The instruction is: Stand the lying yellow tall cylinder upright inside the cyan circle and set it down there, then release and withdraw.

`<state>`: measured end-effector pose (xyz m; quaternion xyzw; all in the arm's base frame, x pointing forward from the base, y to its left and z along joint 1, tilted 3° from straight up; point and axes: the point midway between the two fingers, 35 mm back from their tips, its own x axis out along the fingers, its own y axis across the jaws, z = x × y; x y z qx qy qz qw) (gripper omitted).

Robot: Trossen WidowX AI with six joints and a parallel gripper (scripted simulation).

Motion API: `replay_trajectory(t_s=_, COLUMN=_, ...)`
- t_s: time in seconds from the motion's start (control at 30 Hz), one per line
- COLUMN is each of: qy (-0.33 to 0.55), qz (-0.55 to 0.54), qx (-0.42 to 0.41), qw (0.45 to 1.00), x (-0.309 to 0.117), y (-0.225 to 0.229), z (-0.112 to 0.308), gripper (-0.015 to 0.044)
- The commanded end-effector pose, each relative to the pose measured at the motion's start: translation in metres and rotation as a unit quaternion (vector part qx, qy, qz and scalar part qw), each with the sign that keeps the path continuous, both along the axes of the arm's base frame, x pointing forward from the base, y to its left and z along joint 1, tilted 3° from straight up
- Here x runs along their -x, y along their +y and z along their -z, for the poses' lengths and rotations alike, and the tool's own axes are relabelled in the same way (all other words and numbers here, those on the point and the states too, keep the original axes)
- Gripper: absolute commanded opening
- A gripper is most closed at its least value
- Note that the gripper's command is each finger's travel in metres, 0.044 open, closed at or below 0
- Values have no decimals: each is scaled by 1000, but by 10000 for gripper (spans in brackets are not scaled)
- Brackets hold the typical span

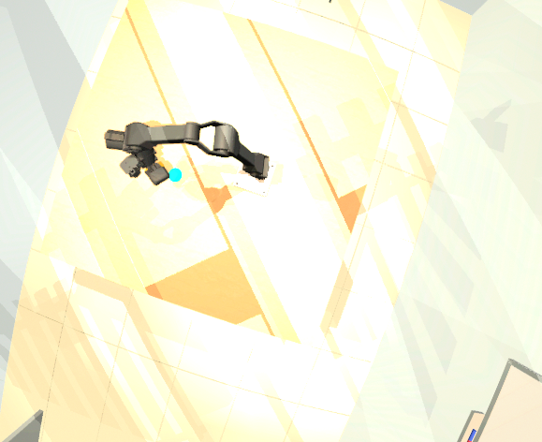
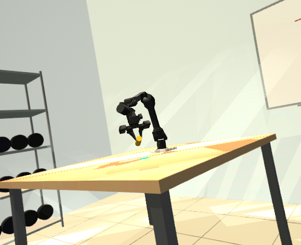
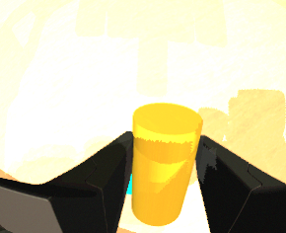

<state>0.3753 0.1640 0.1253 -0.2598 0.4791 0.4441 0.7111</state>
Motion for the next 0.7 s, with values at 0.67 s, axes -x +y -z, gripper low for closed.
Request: replay_trajectory(t_s=0.67, qy=-29, qz=24, qx=-80, qw=996, x=-11, y=0, z=5, gripper=105)
